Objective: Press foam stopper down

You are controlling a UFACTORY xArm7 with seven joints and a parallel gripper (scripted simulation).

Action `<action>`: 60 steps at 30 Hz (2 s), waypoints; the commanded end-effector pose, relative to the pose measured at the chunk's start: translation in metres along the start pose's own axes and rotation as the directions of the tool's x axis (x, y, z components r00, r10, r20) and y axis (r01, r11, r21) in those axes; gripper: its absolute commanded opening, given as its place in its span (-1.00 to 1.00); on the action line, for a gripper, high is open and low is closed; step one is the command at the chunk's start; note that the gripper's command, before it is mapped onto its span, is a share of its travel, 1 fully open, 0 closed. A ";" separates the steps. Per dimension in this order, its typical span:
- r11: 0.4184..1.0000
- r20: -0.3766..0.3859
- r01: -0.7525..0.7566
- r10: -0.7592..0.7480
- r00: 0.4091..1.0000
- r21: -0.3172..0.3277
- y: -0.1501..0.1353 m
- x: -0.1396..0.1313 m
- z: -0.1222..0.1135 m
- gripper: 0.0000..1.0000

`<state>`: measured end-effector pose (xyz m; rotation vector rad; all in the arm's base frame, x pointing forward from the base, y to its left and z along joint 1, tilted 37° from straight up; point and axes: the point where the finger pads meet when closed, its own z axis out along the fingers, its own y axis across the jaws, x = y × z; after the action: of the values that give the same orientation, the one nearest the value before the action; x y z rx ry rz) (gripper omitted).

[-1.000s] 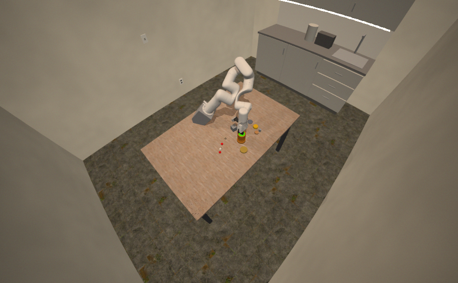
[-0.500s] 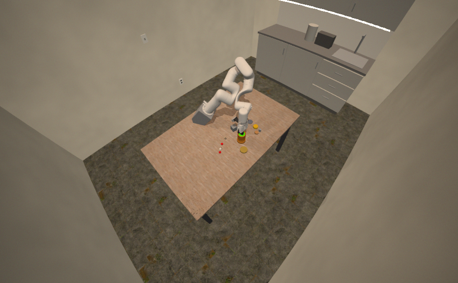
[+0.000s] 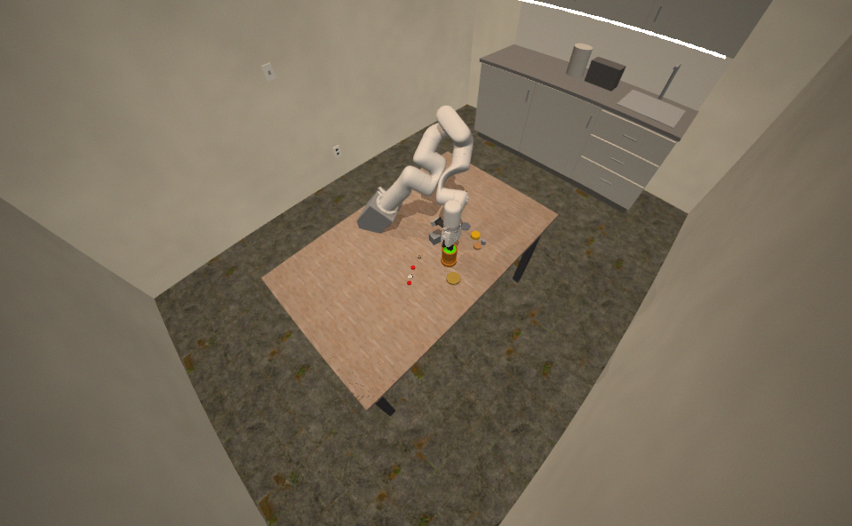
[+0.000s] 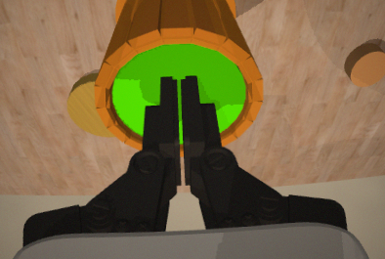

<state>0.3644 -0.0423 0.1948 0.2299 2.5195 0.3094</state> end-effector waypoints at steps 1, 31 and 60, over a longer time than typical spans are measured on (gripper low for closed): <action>1.000 0.002 0.000 0.000 1.000 0.000 0.000 -0.001 -0.005 -1.00; 1.000 0.002 0.000 0.000 1.000 0.000 0.000 -0.001 -0.050 -1.00; 1.000 0.002 0.000 0.000 1.000 0.000 0.000 -0.001 -0.035 -1.00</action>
<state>0.3412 -0.0491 0.2271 0.2303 2.5197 0.3094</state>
